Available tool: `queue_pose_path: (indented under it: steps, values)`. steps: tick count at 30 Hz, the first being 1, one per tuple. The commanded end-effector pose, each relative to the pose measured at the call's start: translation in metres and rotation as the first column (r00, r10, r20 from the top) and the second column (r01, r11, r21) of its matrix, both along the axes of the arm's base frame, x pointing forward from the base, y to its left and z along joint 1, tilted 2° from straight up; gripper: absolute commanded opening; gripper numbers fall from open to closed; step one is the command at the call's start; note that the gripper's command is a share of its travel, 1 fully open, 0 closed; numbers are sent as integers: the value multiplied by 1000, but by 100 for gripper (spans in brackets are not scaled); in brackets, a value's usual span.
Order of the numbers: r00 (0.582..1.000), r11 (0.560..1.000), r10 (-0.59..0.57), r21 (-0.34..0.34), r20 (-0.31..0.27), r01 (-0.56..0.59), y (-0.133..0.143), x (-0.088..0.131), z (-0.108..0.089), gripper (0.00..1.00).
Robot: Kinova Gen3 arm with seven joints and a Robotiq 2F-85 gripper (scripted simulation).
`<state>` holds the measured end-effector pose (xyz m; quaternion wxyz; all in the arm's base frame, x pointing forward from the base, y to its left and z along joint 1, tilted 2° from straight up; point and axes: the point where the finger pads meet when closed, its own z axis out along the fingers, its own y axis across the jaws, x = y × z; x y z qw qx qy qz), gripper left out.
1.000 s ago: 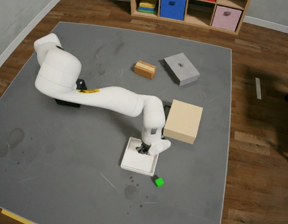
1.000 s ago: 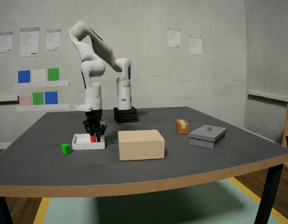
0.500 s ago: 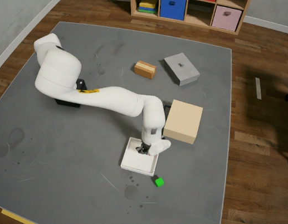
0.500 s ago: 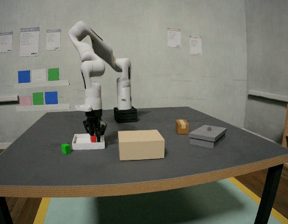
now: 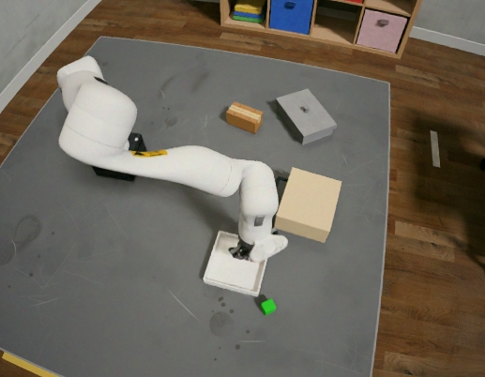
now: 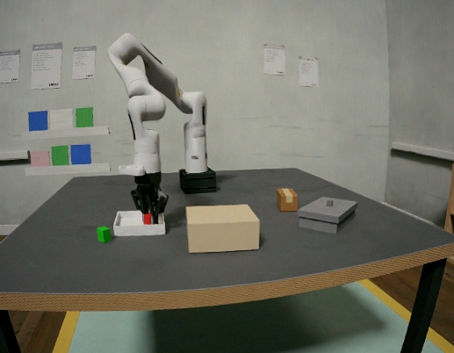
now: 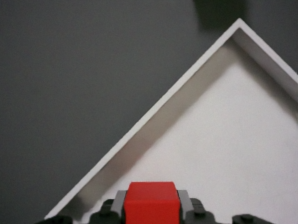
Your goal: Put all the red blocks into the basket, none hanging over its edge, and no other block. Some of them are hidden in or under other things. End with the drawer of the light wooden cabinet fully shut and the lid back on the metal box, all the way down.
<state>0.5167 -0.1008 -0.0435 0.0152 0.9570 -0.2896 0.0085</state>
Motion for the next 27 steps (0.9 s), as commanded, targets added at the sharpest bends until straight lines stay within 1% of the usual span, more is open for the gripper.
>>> queue_pose_path:
  steps: [1,2,3,27]
  values:
    - [1000,1000,0,-1,2,0,0,1,1,10]
    - [1000,1000,0,-1,2,0,0,1,1,10]
    - [1000,1000,0,-1,2,0,0,1,1,51]
    - [1000,1000,0,-1,2,0,0,1,1,51]
